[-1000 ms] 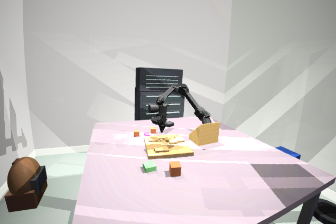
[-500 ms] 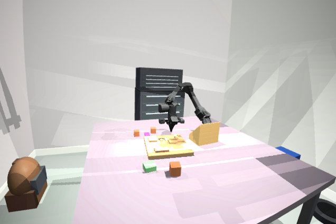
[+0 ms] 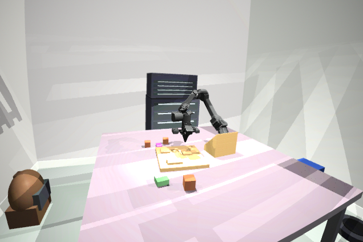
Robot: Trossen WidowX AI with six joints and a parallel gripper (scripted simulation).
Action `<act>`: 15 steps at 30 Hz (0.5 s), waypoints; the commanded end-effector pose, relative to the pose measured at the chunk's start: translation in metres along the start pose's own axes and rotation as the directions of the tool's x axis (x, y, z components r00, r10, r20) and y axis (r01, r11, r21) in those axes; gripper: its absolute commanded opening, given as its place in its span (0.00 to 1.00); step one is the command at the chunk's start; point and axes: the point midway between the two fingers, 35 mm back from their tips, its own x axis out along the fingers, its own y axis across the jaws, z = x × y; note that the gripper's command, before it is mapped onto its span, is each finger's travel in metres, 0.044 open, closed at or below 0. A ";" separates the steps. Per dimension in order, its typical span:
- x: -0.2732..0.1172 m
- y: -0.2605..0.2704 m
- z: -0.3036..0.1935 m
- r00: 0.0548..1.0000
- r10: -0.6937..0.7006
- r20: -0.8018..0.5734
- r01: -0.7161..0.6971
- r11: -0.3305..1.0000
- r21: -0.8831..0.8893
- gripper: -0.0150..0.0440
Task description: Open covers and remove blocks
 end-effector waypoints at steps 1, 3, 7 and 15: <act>0.000 0.000 0.001 1.000 0.001 0.003 -0.001 1.000 -0.006 0.25; 0.000 0.000 0.001 1.000 0.001 0.003 -0.001 1.000 -0.006 0.25; 0.000 0.000 0.001 1.000 0.001 0.003 -0.001 1.000 -0.006 0.25; 0.006 0.000 0.001 1.000 0.001 0.004 -0.001 1.000 -0.006 0.25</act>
